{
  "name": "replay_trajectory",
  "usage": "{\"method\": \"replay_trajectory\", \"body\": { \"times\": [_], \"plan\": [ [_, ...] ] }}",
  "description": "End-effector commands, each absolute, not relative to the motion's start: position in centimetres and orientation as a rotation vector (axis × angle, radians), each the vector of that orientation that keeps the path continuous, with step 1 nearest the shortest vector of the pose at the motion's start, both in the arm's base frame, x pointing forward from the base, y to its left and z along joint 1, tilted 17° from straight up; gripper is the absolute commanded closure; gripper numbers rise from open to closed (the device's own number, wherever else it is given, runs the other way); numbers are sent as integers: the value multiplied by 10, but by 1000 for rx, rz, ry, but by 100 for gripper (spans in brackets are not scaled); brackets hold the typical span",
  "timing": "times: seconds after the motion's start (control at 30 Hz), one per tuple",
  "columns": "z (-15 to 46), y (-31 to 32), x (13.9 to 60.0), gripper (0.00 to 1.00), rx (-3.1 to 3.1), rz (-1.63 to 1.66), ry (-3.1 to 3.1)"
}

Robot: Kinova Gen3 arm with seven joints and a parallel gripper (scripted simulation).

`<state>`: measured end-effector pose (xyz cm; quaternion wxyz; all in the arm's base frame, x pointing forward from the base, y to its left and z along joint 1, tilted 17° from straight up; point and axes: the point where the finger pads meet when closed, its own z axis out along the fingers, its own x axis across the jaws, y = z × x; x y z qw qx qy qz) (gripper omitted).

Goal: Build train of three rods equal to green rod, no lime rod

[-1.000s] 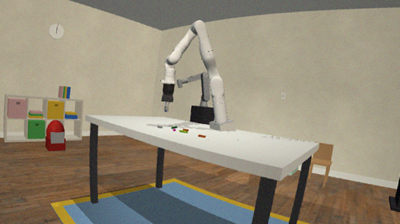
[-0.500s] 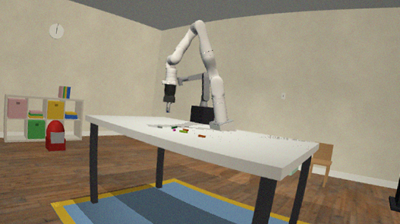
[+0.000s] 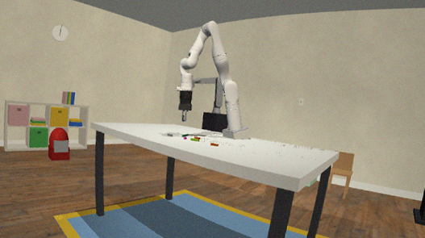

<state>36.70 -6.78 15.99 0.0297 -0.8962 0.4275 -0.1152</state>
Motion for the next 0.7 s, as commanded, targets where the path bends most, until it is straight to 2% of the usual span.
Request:
{"method": "replay_trajectory", "body": {
  "times": [0.0,0.67],
  "plan": [
    [159,-57,368,76,-2779,-352,1288],
    [147,31,350,76,-2696,-328,1476]
  ]
}}
